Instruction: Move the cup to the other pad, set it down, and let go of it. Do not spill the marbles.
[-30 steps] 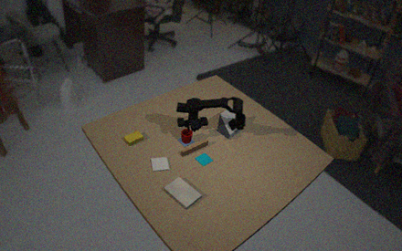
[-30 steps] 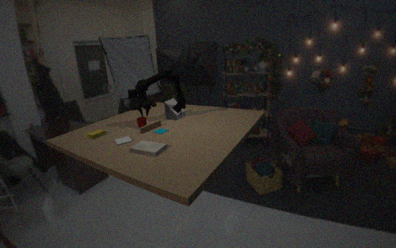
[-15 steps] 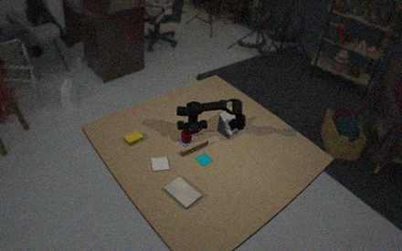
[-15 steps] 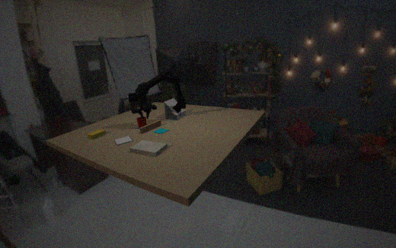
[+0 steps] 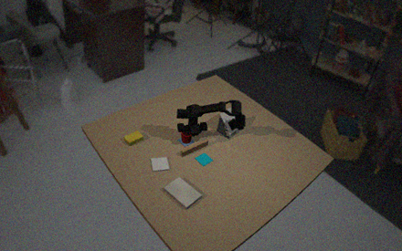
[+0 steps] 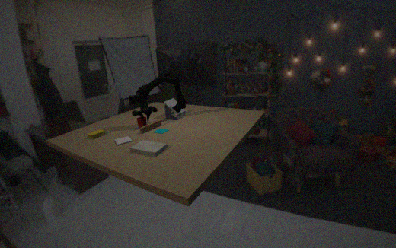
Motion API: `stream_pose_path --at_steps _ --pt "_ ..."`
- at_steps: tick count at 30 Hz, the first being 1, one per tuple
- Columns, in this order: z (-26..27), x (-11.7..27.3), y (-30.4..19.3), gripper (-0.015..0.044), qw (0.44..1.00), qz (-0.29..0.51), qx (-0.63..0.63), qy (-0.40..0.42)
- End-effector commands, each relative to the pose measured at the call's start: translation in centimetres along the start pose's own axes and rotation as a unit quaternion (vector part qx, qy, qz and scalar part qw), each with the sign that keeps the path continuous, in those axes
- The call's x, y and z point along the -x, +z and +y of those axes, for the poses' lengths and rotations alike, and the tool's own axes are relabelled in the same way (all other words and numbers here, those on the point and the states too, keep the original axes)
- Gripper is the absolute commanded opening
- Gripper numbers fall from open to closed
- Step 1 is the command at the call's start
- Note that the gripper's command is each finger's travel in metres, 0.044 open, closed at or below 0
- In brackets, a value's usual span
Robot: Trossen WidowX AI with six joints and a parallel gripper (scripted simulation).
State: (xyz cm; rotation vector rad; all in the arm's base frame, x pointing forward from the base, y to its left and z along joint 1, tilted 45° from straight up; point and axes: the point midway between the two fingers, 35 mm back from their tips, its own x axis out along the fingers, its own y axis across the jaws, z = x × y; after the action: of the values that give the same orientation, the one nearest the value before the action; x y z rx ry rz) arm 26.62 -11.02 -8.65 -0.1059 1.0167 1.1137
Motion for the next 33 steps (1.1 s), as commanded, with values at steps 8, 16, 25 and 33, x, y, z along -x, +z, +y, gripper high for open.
stream_pose_path --at_steps 8,16,25,33 --pt "0.0 0.0 0.0 0.0042 1.000 0.000 0.000 0.000" --pt "0.0 0.0 0.0 0.0000 1.000 0.000 0.000 0.000" --pt "-0.2 2.4 0.0 0.0000 1.000 0.000 -0.001 -0.001" --pt "-0.2 5.3 0.0 0.0000 1.000 -0.001 -0.002 -0.001"
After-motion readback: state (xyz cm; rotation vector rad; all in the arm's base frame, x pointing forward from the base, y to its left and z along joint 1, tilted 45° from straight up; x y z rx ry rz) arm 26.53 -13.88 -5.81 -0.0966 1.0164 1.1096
